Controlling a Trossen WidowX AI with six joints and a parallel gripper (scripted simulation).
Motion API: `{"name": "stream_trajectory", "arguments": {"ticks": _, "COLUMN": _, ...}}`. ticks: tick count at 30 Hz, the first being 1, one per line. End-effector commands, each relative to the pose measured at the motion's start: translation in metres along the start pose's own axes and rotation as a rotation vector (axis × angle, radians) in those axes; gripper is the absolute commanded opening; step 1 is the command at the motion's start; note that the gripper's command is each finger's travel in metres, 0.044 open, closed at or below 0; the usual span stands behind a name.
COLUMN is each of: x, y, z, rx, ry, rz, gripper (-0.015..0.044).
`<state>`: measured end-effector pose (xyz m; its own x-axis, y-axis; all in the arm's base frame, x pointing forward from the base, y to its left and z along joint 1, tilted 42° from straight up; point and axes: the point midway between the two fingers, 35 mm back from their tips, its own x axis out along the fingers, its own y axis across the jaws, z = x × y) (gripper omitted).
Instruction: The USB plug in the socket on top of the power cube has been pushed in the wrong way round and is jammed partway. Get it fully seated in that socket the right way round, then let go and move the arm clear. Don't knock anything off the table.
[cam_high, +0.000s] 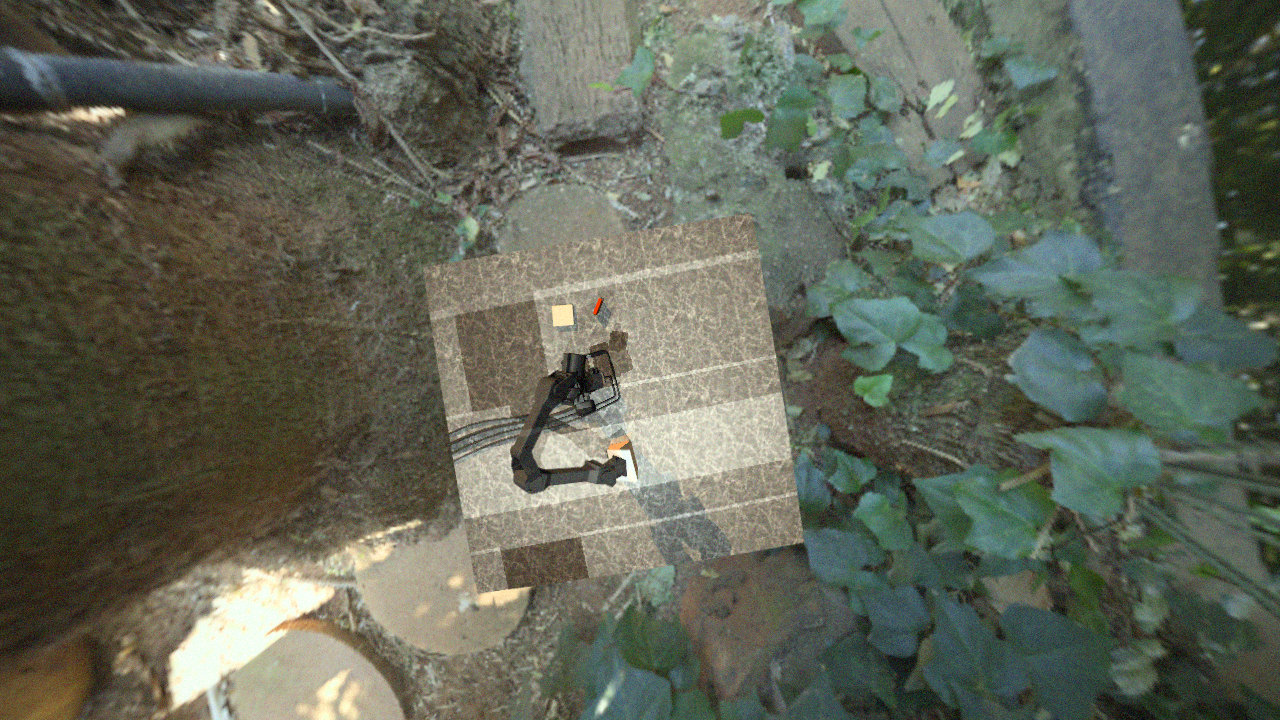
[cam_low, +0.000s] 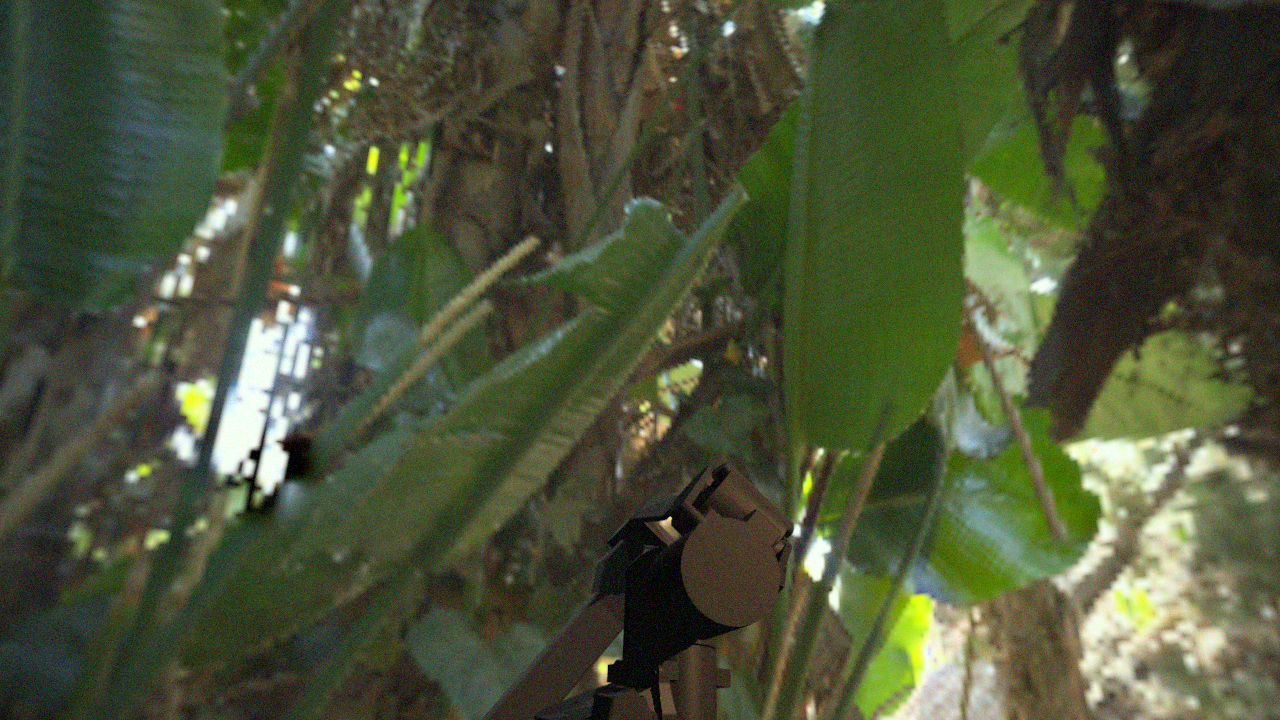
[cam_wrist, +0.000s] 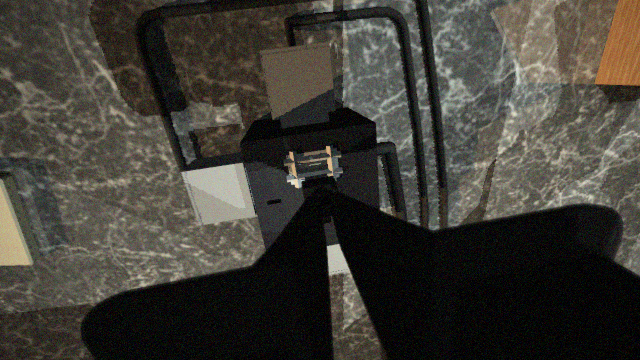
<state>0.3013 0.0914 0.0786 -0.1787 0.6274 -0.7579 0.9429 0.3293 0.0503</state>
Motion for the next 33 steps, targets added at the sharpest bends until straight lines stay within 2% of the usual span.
{"name": "stream_trajectory", "arguments": {"ticks": 1, "x": 0.0001, "y": -0.0001, "z": 0.0010, "rx": 0.005, "ry": -0.008, "rz": 0.000, "gripper": 0.0000}}
{"name": "stream_trajectory", "arguments": {"ticks": 33, "x": 0.0040, "y": -0.0002, "z": 0.0025, "rx": 0.021, "ry": -0.015, "rz": 0.000, "gripper": 0.0000}}
